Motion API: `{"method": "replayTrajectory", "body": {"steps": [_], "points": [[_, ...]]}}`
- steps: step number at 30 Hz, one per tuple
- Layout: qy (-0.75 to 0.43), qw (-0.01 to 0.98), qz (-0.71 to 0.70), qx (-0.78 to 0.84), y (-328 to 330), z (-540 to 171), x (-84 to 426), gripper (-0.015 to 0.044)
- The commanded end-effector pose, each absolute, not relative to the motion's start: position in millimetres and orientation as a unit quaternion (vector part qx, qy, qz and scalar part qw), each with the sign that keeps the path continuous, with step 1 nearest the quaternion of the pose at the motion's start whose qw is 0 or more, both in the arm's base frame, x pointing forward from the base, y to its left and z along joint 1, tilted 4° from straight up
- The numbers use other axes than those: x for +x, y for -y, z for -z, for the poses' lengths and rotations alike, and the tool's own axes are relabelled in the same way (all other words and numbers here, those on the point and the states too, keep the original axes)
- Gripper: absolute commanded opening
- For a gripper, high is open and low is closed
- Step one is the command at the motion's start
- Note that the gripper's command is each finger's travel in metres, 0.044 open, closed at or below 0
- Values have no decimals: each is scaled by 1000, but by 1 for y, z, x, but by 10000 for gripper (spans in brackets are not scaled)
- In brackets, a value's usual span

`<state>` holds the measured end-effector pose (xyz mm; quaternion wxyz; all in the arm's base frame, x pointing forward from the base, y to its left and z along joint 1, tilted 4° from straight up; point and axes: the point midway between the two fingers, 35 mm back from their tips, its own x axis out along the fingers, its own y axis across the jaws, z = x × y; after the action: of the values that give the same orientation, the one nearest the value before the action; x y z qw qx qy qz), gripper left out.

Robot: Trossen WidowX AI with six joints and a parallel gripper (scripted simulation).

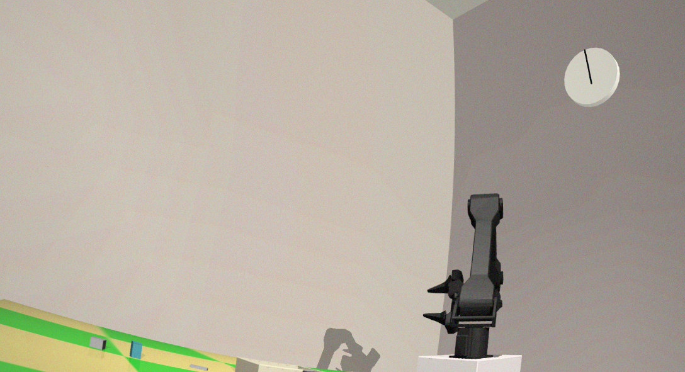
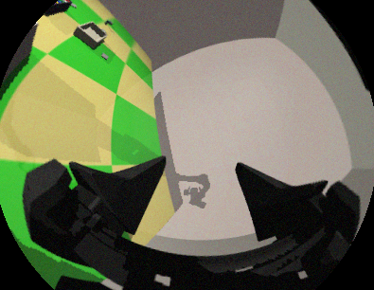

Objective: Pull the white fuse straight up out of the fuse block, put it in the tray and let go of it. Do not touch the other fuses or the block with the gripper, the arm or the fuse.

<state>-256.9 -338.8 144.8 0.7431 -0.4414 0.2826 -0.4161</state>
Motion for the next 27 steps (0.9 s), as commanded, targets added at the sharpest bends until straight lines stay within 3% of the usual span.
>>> {"method": "replayTrajectory", "body": {"steps": [1, 4, 13, 20, 27], "points": [[-283, 745, 416, -437, 340, -145, -256, 374], [-267, 788, 408, -374, 362, -144, -228, 295], [-199, 922, 321, -84, 426, -123, -69, 68], [-213, 934, 248, 143, 423, -107, 60, 68], [-278, 875, 201, 342, 376, -89, 180, 68]]}}
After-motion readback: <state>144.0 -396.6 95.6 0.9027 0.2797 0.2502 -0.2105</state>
